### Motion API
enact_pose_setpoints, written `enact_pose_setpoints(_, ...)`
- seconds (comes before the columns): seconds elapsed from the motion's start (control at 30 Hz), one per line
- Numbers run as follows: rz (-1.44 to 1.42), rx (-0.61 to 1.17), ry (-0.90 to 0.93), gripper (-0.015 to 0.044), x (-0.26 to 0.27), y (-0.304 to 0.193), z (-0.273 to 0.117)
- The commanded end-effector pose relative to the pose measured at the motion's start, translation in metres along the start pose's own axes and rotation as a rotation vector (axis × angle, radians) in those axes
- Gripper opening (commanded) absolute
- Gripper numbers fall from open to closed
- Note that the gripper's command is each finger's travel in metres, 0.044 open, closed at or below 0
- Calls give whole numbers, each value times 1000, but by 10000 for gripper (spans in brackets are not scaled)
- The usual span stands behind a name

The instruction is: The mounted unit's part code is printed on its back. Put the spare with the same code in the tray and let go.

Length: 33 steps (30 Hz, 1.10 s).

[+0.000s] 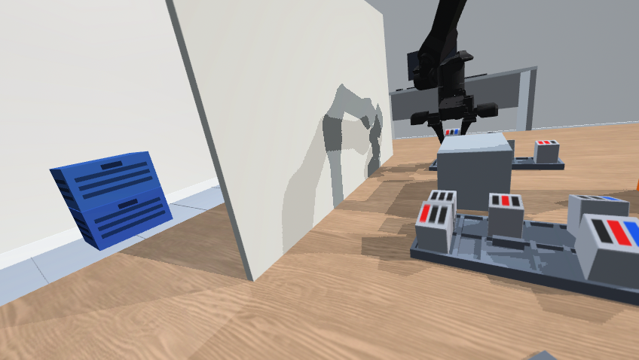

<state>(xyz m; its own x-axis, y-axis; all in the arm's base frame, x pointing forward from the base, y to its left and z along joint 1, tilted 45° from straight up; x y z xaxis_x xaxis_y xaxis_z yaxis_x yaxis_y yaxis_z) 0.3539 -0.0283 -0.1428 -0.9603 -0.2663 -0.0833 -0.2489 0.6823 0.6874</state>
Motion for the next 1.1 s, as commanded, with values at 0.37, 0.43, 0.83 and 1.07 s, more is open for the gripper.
enact_pose_setpoints(0.37,7,-5,-6,0,2,2,15)
enact_pose_setpoints(0.43,7,-5,-6,0,3,2,17)
enact_pose_setpoints(0.83,0,-4,0,52,4,3,24)
enact_pose_setpoints(1.07,0,-4,0,236,4,3,24)
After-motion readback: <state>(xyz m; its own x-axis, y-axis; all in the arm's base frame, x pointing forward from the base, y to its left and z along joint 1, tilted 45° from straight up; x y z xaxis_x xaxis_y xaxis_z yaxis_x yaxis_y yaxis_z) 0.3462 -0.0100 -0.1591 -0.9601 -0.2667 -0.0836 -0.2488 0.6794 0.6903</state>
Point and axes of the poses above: the point midway between the two fingers, 35 mm back from their tips, its own z axis out along the fingers, its own x axis across the jaws, y = z × x, the point moved 1 cm from there along -z, back along the fingers, and after that the axes turned 3 degrees about -z, right-handed, at the moved point
